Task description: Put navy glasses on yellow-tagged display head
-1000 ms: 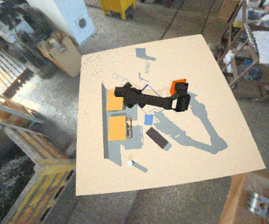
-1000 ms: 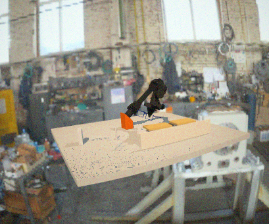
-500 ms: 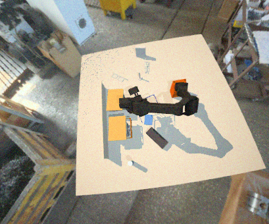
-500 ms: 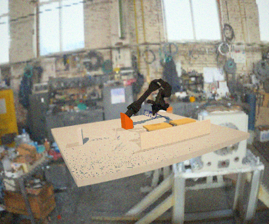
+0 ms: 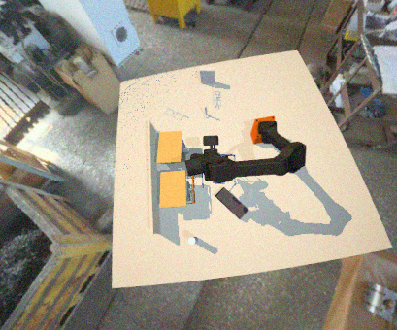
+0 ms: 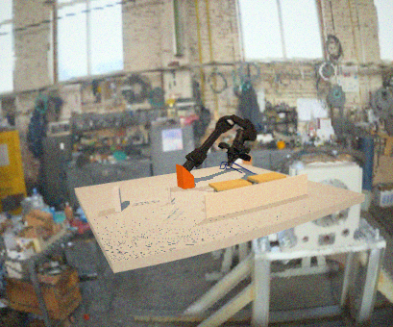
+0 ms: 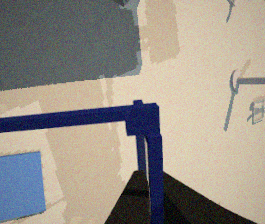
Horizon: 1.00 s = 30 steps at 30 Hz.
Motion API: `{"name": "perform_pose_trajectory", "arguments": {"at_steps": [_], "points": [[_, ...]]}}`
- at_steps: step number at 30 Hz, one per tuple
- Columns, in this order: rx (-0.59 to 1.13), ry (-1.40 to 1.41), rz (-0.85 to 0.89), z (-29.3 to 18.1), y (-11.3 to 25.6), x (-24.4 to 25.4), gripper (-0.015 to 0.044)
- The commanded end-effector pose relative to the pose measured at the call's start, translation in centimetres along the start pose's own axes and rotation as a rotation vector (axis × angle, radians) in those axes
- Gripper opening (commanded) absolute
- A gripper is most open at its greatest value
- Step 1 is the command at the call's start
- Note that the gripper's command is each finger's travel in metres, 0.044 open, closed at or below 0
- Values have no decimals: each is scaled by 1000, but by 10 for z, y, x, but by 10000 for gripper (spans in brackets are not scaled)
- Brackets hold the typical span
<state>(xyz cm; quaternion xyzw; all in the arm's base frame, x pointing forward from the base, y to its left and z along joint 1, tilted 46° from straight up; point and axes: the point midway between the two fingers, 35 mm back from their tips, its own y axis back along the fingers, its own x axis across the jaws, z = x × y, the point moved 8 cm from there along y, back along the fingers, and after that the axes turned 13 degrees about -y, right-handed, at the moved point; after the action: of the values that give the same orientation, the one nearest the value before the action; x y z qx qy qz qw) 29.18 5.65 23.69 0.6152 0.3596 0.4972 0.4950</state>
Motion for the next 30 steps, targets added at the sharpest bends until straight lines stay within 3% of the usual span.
{"name": "perform_pose_trajectory", "arguments": {"at_steps": [1, 30], "points": [[-24, -108, -12, -12, 6, 5, 0], [-212, -862, 101, -89, 53, 29, 0]]}}
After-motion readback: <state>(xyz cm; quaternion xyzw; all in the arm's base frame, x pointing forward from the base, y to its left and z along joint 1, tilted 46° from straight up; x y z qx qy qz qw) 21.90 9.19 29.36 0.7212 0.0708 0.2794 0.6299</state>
